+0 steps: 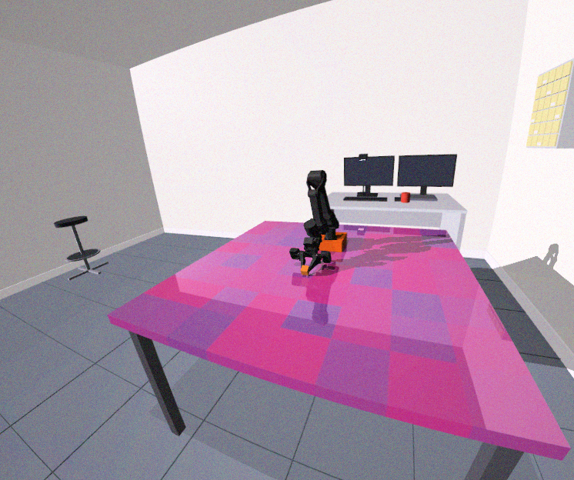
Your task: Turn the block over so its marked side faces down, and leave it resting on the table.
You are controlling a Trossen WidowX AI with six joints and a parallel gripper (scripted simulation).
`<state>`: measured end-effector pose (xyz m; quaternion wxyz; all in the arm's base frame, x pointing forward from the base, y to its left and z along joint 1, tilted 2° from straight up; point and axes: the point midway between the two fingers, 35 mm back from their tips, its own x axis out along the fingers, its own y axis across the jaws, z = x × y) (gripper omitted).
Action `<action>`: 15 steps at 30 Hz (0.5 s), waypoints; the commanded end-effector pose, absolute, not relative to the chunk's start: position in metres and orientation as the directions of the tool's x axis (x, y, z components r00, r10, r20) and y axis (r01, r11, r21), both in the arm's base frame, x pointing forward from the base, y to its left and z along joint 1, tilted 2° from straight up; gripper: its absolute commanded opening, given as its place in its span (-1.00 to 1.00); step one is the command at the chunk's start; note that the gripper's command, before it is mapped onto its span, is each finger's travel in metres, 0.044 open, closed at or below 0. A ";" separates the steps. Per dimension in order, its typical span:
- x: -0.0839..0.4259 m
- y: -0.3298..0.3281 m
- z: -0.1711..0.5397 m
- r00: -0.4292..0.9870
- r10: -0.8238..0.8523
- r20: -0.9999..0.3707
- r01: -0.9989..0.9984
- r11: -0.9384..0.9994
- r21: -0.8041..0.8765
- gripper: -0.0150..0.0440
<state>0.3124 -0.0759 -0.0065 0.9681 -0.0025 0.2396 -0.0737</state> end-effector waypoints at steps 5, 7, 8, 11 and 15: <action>0.310 -0.075 -0.007 0.877 -0.140 -0.459 0.139 0.990 -0.038 -0.49; 0.310 -0.075 -0.007 0.877 -0.140 -0.459 0.139 0.990 -0.038 -0.49; 0.310 -0.075 -0.007 0.877 -0.140 -0.459 0.139 0.990 -0.038 -0.49; 0.310 -0.075 -0.007 0.877 -0.140 -0.459 0.139 0.990 -0.038 -0.40; 0.310 -0.075 -0.007 0.877 -0.140 -0.459 0.139 0.990 -0.038 -0.05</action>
